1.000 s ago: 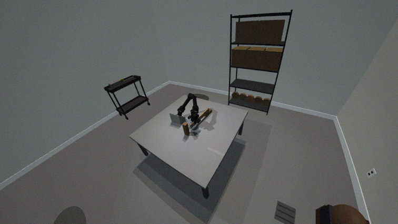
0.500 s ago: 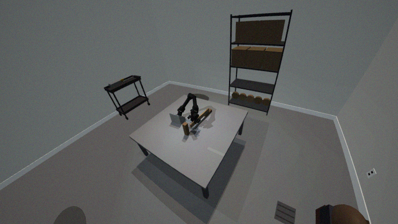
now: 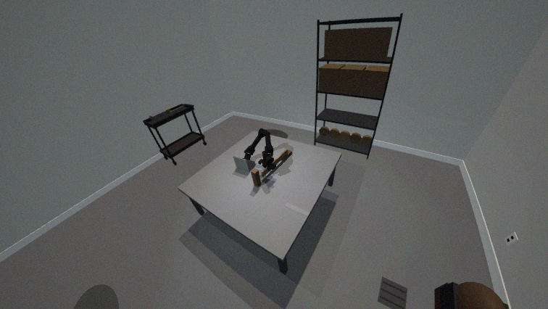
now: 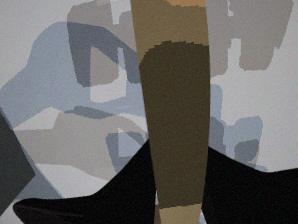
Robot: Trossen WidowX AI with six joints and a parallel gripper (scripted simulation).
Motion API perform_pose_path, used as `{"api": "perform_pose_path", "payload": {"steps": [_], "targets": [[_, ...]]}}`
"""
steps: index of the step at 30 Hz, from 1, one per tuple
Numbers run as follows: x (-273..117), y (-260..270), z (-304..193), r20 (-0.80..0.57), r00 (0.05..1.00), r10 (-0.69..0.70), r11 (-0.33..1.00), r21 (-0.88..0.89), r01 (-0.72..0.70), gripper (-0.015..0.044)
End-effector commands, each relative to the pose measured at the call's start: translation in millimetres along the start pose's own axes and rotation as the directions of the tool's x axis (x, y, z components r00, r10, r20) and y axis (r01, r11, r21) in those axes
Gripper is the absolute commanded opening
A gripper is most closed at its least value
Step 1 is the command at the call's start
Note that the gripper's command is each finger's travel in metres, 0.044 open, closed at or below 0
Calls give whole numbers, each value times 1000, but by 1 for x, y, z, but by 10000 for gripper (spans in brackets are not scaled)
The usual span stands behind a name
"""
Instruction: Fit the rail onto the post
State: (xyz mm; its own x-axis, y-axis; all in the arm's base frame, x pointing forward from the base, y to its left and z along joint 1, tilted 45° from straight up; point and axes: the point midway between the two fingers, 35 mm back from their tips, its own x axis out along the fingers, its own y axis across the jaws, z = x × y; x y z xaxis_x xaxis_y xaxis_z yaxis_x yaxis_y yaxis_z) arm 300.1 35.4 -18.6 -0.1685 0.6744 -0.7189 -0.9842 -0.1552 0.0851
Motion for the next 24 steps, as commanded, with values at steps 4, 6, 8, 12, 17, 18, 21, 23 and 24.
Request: {"api": "perform_pose_path", "payload": {"steps": [4,6,8,12,17,18,21,23,24], "targets": [[-3,0,0,-2,1000,-4,1000,1,4,0],[-3,0,0,-2,1000,-4,1000,1,4,0],[-3,0,0,-2,1000,-4,1000,1,4,0],[-4,0,0,-2,1000,-4,1000,1,4,0],[-4,-1,0,-2,1000,-4,1000,1,4,0],[-4,-1,0,-2,1000,-4,1000,1,4,0],[-3,-1,0,-2,1000,-4,1000,1,4,0],[-3,-1,0,-2,1000,-4,1000,1,4,0],[-3,-1,0,-2,1000,-4,1000,1,4,0]]}}
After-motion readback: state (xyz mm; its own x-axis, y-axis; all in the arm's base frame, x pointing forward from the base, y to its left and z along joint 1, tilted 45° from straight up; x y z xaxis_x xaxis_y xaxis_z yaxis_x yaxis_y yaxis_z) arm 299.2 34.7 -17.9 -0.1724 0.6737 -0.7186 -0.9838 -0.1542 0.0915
